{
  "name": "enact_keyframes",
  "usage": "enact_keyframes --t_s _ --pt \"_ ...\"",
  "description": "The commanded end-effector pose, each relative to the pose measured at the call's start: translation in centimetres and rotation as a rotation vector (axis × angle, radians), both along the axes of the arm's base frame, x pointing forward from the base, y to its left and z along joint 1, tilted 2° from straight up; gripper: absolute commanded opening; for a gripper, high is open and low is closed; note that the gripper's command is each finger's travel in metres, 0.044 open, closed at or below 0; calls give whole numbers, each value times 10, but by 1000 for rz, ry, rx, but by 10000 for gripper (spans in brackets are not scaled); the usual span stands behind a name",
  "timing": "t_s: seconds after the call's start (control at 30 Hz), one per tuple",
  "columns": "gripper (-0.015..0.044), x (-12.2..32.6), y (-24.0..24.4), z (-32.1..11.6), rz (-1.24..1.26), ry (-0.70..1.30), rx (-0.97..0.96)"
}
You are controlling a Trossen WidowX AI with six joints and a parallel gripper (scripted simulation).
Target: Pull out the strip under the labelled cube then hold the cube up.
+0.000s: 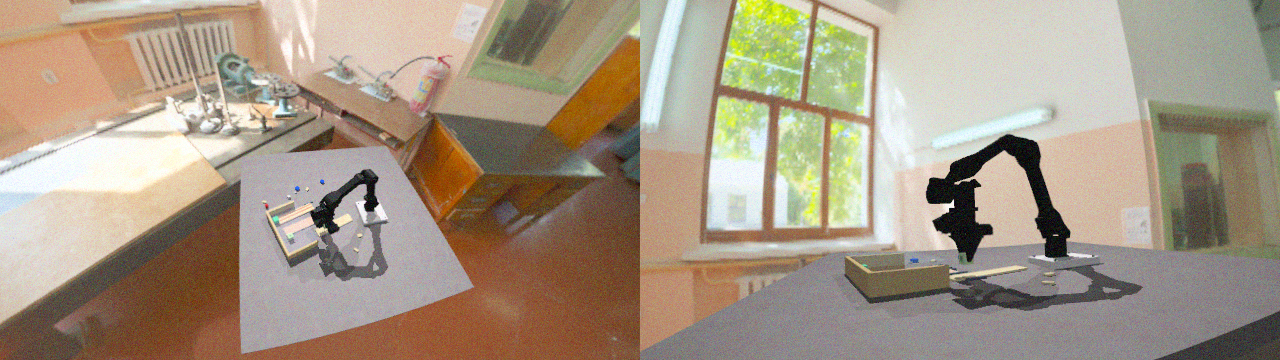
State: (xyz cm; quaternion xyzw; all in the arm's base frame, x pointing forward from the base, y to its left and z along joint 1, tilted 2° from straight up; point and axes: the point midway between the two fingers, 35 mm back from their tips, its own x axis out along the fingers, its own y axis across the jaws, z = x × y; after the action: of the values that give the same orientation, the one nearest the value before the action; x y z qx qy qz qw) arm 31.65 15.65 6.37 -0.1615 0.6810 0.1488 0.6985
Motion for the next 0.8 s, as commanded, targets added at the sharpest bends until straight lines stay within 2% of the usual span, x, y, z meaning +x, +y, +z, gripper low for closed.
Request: enact_keyframes --t_s 0.0,0.5,0.77 --pt "0 -15 -7 9 -5 4 0" --pt "0 -44 -21 10 -5 6 -1" --pt "0 -45 -20 44 -5 6 -1"
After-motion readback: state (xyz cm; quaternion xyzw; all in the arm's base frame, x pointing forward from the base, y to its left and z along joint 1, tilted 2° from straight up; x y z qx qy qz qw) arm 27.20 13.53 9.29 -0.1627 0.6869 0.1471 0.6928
